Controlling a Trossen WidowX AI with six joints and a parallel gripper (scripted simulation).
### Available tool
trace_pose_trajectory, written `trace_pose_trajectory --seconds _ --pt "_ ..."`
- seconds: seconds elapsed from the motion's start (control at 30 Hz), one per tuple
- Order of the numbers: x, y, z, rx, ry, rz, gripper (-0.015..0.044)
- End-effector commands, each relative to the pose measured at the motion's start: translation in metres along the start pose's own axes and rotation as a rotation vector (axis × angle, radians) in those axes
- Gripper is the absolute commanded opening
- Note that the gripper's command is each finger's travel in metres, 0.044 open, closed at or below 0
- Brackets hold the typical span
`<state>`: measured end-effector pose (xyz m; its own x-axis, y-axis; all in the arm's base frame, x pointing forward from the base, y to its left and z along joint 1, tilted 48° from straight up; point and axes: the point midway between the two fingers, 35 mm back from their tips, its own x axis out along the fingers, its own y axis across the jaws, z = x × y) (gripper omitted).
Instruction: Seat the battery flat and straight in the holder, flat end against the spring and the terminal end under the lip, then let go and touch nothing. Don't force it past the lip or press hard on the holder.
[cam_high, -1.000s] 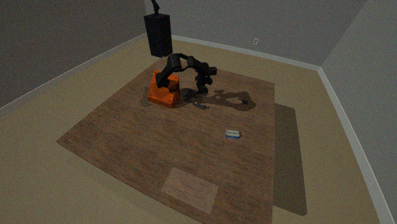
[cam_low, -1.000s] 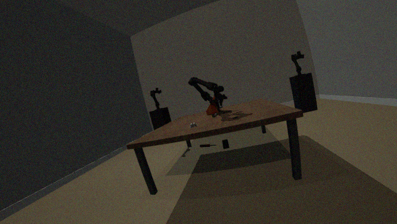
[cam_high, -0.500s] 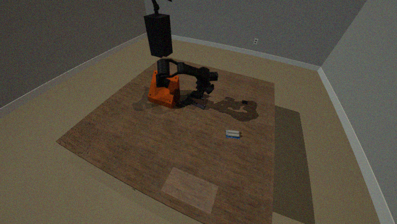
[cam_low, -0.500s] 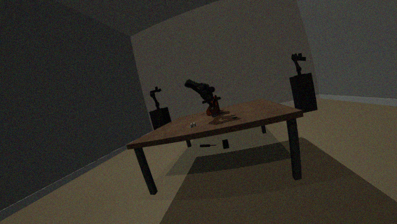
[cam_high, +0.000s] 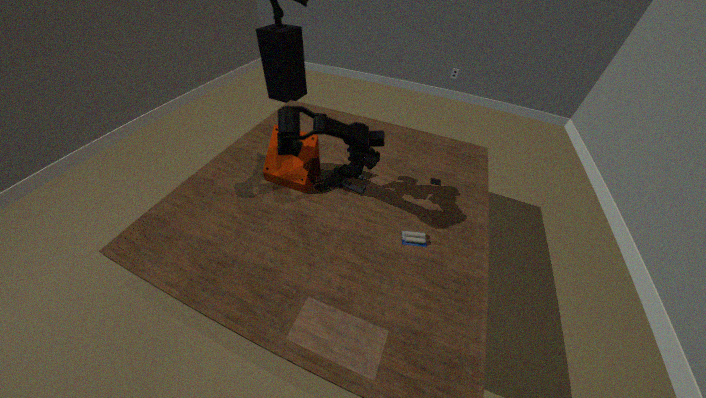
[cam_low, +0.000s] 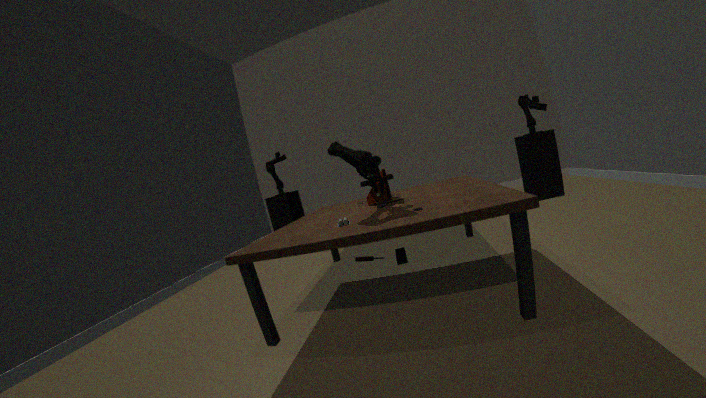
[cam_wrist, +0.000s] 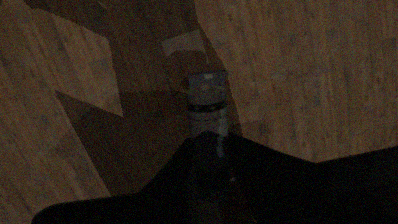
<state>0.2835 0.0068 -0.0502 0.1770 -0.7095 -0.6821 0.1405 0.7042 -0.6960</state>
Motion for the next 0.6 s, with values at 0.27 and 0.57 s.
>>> trace_pose_trajectory --seconds 0.27,0.57 --pt "0.020 -0.004 -0.001 -0.015 -0.121 0.009 0.0066" --pt "0.026 -0.009 -0.001 -0.019 -0.177 0.015 0.0066"
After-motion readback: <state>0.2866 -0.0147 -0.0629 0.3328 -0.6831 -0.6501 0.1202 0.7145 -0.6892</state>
